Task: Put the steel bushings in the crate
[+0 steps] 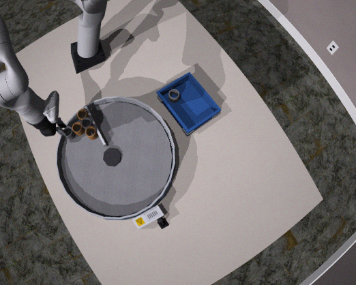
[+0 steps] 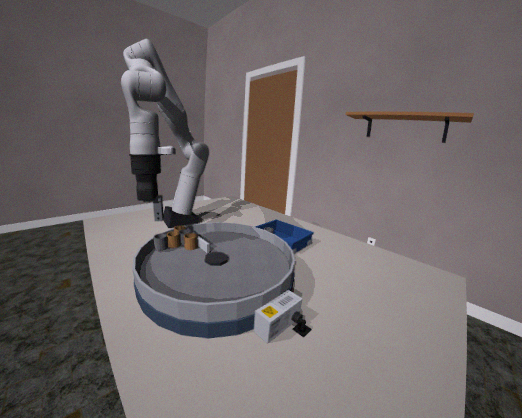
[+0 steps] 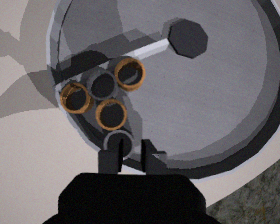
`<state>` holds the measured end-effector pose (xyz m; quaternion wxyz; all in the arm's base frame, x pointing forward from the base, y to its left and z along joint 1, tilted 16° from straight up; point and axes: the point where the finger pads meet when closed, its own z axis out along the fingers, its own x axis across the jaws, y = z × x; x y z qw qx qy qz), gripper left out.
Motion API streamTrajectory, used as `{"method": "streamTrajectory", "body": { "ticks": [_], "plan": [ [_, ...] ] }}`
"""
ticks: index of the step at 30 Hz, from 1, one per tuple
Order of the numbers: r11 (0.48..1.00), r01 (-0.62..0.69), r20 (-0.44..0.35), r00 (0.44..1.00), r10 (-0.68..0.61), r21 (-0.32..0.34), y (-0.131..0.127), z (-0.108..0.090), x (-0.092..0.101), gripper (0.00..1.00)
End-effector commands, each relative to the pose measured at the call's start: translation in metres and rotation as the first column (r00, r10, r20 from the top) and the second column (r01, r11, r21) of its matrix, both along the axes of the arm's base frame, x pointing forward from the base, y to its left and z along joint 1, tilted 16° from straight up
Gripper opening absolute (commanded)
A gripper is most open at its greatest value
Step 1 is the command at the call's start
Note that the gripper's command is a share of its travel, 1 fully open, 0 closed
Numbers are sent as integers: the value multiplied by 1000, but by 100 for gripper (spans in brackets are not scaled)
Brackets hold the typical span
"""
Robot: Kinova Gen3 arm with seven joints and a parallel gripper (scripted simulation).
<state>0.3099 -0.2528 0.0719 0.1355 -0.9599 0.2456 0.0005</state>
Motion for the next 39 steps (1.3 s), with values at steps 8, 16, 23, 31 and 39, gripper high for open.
{"method": "streamTrajectory", "body": {
  "ticks": [8, 16, 23, 31, 39],
  "plan": [
    [999, -34, 5, 999, 34, 1, -1, -2, -2, 45],
    [977, -211, 58, 976, 212, -17, 3, -2, 2, 45],
    [977, -211, 58, 976, 212, -17, 3, -2, 2, 45],
    [938, -345, 99, 933, 347, -38, 6, -3, 5, 45],
    [924, -380, 108, 918, 382, -45, 6, -3, 5, 45]
  ]
}}
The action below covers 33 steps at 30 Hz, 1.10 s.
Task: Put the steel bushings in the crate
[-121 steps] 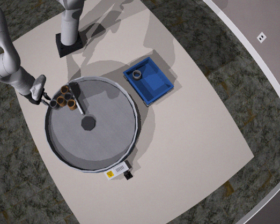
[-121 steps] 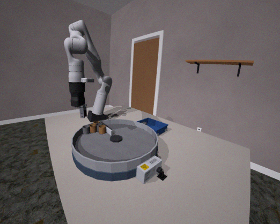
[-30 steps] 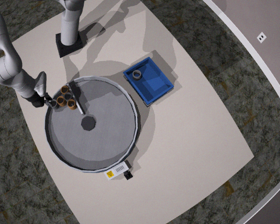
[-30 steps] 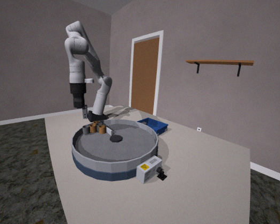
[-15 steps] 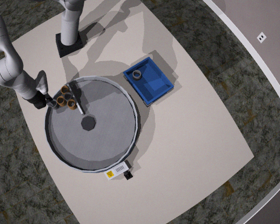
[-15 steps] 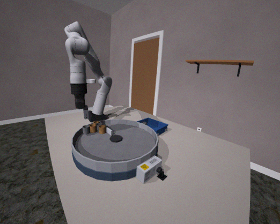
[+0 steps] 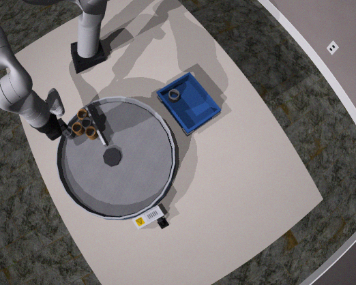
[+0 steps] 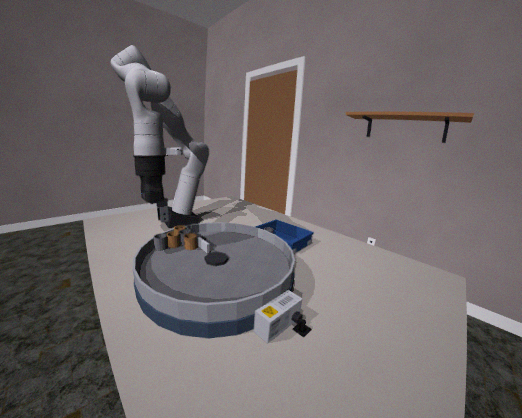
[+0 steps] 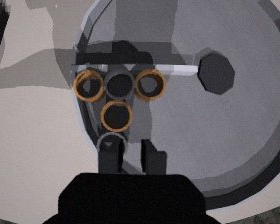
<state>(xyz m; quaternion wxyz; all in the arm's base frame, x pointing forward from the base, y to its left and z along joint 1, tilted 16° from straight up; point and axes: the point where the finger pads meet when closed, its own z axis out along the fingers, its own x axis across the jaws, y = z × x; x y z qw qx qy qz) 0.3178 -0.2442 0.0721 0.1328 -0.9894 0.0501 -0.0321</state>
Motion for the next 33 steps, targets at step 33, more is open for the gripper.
{"method": "streamTrajectory", "body": {
  "ticks": [33],
  "plan": [
    [999, -33, -12, 999, 33, 7, 0, -20, -8, 45]
  ]
}}
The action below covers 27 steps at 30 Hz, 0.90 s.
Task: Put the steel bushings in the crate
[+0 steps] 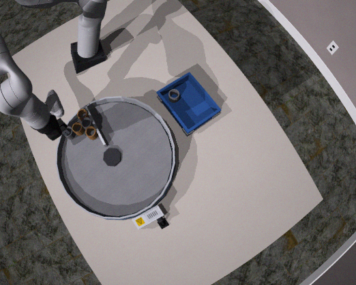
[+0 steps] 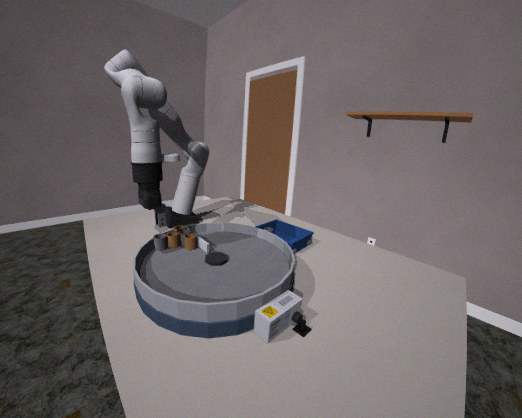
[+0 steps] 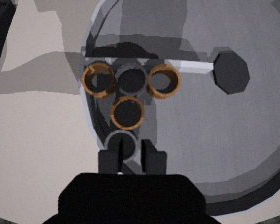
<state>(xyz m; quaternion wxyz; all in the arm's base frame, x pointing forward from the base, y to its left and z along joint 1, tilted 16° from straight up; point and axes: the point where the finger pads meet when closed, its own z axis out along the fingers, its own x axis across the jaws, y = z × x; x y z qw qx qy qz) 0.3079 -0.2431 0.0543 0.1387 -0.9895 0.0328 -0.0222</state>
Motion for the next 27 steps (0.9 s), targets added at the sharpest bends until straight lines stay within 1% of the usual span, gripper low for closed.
{"method": "streamTrajectory", "body": {
  "ticks": [1, 7, 11, 24, 27],
  "plan": [
    [1000, 4, 2, 1000, -4, -5, -1, -2, 2, 45],
    [1000, -1, 1, 1000, 1, -2, 0, -3, 1, 45],
    [1000, -4, 1, 1000, 4, -3, 3, -14, 1, 45],
    [1000, -9, 0, 1000, 9, 0, 4, -15, 0, 45],
    [1000, -11, 0, 1000, 11, -1, 6, -23, 0, 45]
  ]
}}
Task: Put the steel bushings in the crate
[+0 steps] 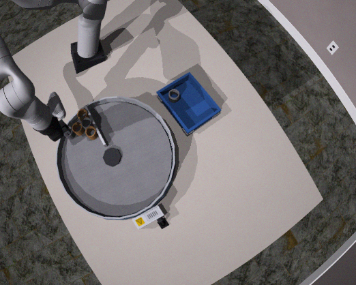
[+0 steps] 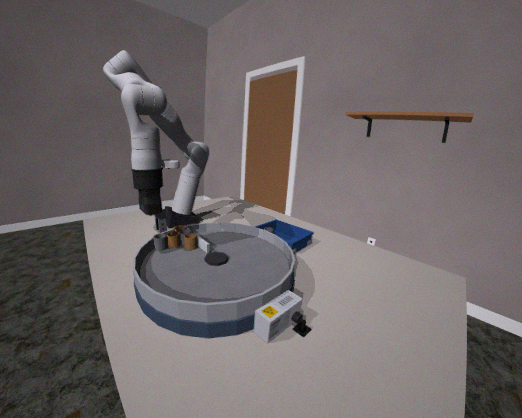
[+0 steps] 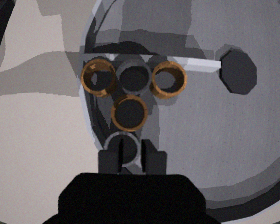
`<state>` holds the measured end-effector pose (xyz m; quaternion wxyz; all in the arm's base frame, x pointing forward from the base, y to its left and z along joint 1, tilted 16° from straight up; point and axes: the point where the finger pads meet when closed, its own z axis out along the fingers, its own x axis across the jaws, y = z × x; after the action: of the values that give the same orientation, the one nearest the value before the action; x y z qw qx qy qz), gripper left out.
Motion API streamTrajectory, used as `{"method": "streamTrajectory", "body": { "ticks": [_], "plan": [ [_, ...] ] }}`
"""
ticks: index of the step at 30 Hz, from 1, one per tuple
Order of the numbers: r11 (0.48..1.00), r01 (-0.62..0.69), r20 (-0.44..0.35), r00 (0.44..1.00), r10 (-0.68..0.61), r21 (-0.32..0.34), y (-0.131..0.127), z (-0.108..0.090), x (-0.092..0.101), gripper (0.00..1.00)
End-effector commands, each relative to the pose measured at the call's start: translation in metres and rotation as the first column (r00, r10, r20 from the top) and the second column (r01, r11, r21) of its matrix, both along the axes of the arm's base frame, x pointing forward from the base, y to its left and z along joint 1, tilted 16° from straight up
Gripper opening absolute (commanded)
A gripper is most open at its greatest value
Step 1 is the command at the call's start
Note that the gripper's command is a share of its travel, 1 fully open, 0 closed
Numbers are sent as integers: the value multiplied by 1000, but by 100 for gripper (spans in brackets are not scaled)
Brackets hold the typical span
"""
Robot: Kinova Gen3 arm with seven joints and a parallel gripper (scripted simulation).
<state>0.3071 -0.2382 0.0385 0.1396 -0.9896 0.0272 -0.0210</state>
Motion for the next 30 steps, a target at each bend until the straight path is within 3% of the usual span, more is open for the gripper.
{"method": "streamTrajectory", "body": {
  "ticks": [1, 30],
  "plan": [
    [1000, 0, 1, 1000, 0, -3, 2, -10, 1, 45],
    [1000, 8, 3, 1000, -8, -10, 0, -15, 3, 45]
  ]
}}
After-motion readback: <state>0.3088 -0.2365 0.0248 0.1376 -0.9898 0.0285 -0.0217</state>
